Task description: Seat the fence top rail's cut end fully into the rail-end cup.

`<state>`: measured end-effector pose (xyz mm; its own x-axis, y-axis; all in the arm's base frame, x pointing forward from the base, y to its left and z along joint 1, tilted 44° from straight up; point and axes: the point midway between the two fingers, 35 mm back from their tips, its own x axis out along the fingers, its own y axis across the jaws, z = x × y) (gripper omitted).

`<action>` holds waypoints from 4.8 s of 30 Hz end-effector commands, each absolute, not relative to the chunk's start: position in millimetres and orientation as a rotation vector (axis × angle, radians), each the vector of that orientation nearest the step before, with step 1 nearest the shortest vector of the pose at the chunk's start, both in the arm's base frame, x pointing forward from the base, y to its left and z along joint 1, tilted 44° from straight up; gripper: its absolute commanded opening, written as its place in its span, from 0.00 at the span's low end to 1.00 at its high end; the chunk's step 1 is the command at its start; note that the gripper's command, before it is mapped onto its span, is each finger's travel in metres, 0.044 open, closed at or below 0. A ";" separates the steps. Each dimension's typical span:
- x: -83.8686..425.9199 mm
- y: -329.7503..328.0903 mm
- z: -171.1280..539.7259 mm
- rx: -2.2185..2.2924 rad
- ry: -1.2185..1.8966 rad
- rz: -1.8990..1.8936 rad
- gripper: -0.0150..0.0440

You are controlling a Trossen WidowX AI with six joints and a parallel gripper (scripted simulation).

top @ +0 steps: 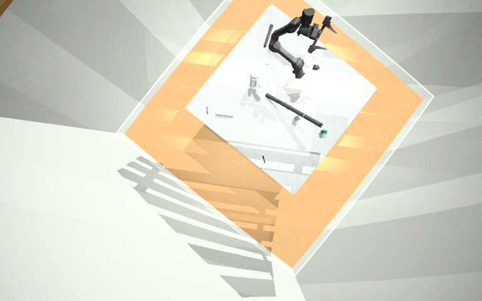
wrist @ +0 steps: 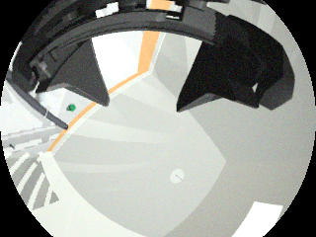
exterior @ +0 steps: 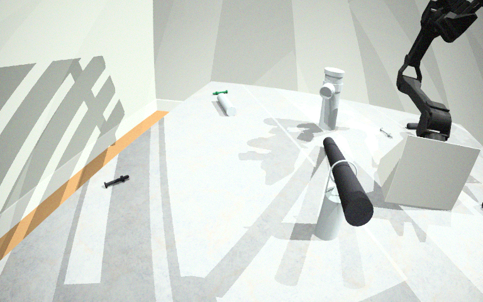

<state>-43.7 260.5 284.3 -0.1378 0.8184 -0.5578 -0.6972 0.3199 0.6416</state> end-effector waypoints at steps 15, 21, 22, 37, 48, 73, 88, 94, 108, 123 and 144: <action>127.0 245.7 194.0 -0.130 0.978 0.375 1.00; 199.3 191.9 170.0 -0.361 0.917 -0.060 1.00; 210.8 180.1 167.5 -0.411 0.908 -0.135 1.00; 260.8 115.2 170.6 -0.796 0.929 -0.367 1.00; 278.5 56.2 212.8 -1.438 1.076 -0.036 1.00; 277.1 -1.4 251.2 -2.010 1.157 0.263 1.00; 284.1 -25.8 226.3 -2.008 1.158 0.263 1.00; 290.2 -31.1 220.8 -2.005 1.159 0.266 1.00; 303.6 -45.2 209.0 -2.003 1.159 0.266 1.00; 316.1 -62.9 197.7 -2.009 1.155 0.258 1.00; 318.2 -67.3 195.2 -2.015 1.153 0.260 0.39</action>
<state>318.2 -67.3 195.4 0.5647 -0.6435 -0.5168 -0.8010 -0.2763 -0.5311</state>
